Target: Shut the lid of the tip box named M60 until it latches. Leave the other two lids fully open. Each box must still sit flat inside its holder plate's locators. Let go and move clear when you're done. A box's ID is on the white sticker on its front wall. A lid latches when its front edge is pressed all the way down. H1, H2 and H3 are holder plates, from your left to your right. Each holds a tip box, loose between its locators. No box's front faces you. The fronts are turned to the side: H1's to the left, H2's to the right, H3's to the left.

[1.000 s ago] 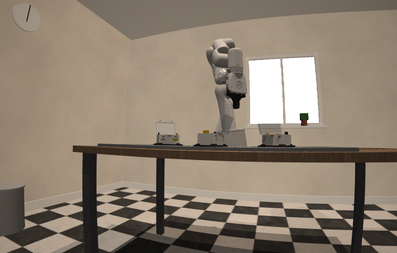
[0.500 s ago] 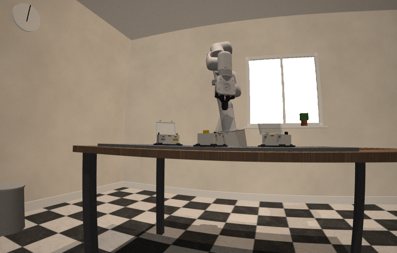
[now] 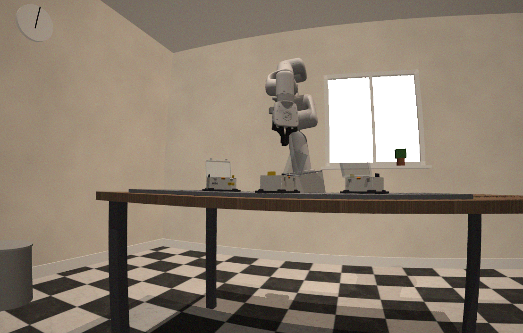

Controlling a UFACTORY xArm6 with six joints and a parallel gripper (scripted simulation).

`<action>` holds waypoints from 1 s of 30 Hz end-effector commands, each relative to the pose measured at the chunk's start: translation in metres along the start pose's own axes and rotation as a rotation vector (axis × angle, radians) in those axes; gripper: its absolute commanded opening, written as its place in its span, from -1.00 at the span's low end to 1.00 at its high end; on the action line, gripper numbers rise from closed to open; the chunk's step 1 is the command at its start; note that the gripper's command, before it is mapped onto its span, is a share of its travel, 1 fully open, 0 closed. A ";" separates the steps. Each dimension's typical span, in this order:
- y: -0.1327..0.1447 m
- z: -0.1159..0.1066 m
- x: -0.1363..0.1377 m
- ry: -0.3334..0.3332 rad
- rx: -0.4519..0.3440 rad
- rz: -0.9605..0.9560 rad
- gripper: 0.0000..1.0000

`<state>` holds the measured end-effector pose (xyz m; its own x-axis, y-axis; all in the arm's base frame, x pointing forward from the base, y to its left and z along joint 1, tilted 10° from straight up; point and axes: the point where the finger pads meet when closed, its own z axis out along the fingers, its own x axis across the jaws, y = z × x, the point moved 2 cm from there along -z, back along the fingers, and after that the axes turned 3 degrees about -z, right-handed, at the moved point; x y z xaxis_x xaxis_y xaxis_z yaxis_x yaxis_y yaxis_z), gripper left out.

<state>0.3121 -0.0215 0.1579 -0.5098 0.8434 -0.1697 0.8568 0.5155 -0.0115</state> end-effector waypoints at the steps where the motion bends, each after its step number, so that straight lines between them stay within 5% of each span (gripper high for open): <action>1: -0.006 -0.001 -0.002 0.007 -0.009 -0.032 -1.00; 30: -0.131 0.000 -0.017 0.212 -0.140 -0.829 -1.00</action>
<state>0.2245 -0.0884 0.1588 -0.9439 0.3302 -0.0031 0.3302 0.9439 -0.0004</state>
